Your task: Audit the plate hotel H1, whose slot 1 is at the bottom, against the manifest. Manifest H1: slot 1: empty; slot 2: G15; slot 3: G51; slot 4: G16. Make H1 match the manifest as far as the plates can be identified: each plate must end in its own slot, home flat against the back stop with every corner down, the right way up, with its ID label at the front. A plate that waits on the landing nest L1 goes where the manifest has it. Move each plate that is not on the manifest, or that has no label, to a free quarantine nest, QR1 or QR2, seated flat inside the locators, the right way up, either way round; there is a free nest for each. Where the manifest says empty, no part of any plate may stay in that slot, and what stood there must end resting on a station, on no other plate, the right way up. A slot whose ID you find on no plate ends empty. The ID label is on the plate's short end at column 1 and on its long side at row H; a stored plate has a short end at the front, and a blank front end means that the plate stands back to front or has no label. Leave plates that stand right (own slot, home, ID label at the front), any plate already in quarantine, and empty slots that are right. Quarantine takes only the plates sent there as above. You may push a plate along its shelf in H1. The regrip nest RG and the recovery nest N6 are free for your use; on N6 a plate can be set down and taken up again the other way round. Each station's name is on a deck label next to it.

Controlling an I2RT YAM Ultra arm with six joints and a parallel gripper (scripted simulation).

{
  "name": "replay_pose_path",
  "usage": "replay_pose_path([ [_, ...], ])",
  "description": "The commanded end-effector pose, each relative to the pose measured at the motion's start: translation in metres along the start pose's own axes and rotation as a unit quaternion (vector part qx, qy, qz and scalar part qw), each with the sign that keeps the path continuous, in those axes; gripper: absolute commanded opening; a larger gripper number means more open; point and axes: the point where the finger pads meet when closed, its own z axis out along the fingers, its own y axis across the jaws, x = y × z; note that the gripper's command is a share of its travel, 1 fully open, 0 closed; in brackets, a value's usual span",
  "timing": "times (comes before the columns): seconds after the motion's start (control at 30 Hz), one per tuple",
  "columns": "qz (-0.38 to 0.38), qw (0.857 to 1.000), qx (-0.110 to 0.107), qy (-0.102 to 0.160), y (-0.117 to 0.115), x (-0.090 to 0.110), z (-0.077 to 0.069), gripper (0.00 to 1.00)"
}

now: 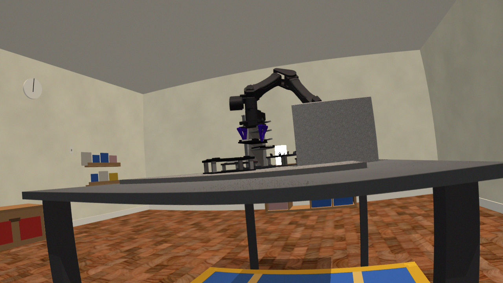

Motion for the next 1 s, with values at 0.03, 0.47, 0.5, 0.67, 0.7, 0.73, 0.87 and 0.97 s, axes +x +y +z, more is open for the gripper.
replay_pose_path([
  [0.03,-0.005,1.000,0.005,-0.005,-0.005,-0.002,-0.009,0.86],
  [0.47,-0.048,0.999,0.006,-0.004,-0.004,-0.002,-0.043,0.86],
  [0.5,-0.051,0.999,0.006,-0.004,-0.004,-0.002,-0.046,0.86],
  [0.67,-0.061,0.998,0.006,-0.004,-0.004,-0.002,-0.054,0.86],
  [0.7,-0.065,0.998,0.006,-0.004,-0.003,-0.002,-0.056,0.86],
  [0.73,-0.068,0.998,0.006,-0.004,-0.003,-0.002,-0.059,0.86],
  [0.87,-0.081,0.997,0.006,-0.004,-0.003,-0.002,-0.069,0.86],
  [0.97,-0.090,0.996,0.006,-0.003,-0.003,-0.002,-0.077,0.86],
])
